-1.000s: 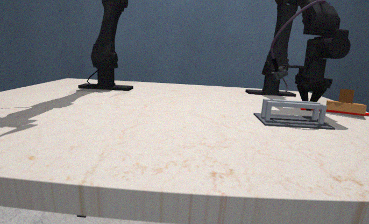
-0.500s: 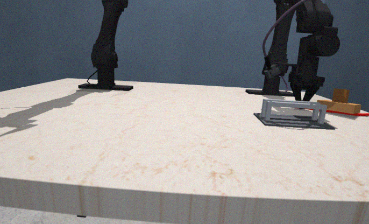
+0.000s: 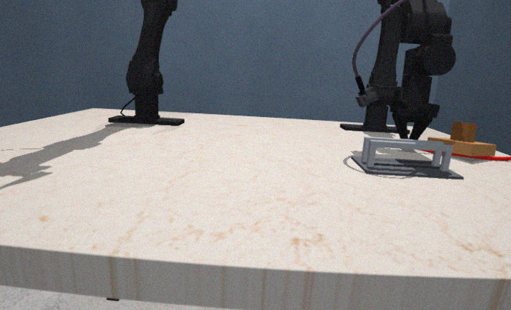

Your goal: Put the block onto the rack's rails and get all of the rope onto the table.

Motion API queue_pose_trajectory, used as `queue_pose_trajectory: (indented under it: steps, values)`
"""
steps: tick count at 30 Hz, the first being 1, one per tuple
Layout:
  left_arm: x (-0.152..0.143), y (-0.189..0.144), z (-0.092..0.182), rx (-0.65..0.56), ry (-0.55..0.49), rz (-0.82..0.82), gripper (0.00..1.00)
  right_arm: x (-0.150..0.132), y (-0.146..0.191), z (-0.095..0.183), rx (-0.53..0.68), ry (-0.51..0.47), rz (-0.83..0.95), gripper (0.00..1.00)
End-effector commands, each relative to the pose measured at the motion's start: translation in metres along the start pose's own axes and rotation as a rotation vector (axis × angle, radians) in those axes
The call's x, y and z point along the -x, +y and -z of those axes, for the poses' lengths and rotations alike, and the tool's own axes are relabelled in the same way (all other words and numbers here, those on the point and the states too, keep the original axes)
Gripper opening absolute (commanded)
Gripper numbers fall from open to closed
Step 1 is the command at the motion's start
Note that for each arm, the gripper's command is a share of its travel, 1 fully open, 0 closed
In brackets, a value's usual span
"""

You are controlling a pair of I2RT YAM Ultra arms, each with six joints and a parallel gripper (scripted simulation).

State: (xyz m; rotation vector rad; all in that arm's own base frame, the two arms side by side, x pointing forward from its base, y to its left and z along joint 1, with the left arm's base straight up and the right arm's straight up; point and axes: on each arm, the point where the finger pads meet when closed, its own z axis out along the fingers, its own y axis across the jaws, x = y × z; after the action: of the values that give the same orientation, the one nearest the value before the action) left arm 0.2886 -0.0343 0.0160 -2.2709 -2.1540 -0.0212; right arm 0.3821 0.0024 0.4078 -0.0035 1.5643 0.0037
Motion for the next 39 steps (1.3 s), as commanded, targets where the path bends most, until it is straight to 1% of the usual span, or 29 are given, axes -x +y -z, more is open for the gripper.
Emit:
queue_pose_trajectory:
  steps: [1, 6, 11, 16, 20, 22, 26, 28, 30, 32, 34, 37, 39]
  values:
    - [0.014, 0.009, 0.013, 0.028, -0.029, 0.008, 0.09, 0.039, -0.008, 0.011, -0.026, -0.084, 0.009, 1.00]
    - [0.018, 0.009, 0.008, 0.009, -0.027, 0.008, 0.09, 0.039, -0.008, 0.011, -0.026, -0.084, 0.009, 1.00]
    - [0.022, 0.011, 0.021, 0.053, -0.033, -0.002, 0.09, 0.039, -0.008, 0.011, -0.026, -0.084, 0.009, 1.00]
    - [0.030, 0.007, 0.007, 0.004, -0.028, 0.000, 0.09, 0.039, -0.008, 0.011, -0.026, -0.084, 0.009, 1.00]
    - [0.034, 0.007, 0.010, 0.014, -0.030, 0.001, 0.09, 0.039, -0.008, 0.011, -0.026, -0.084, 0.009, 1.00]
    - [0.040, 0.012, 0.018, 0.044, -0.037, 0.000, 0.09, 0.039, -0.008, 0.011, -0.026, -0.084, 0.009, 1.00]
    - [0.048, 0.008, 0.007, 0.011, -0.033, 0.002, 0.09, 0.039, -0.008, 0.011, -0.026, -0.084, 0.009, 1.00]
    - [0.052, 0.009, 0.012, 0.024, -0.038, 0.002, 0.09, 0.039, -0.008, 0.011, -0.026, -0.084, 0.009, 1.00]
    - [0.057, 0.009, 0.009, 0.013, -0.036, 0.002, 0.09, 0.039, -0.008, 0.011, -0.026, -0.084, 0.009, 1.00]
    - [0.062, 0.012, 0.013, 0.037, -0.044, 0.003, 0.09, 0.039, -0.008, 0.011, -0.026, -0.084, 0.009, 1.00]
    - [0.066, 0.010, 0.008, 0.018, -0.041, 0.003, 0.09, 0.039, -0.008, 0.011, -0.026, -0.084, 0.009, 1.00]
    - [0.068, 0.009, 0.009, 0.020, -0.042, 0.004, 0.09, 0.039, -0.008, 0.011, -0.026, -0.084, 0.009, 1.00]
    - [0.073, 0.013, 0.017, 0.043, -0.050, 0.005, 0.09, 0.039, -0.008, 0.011, -0.026, -0.084, 0.009, 1.00]
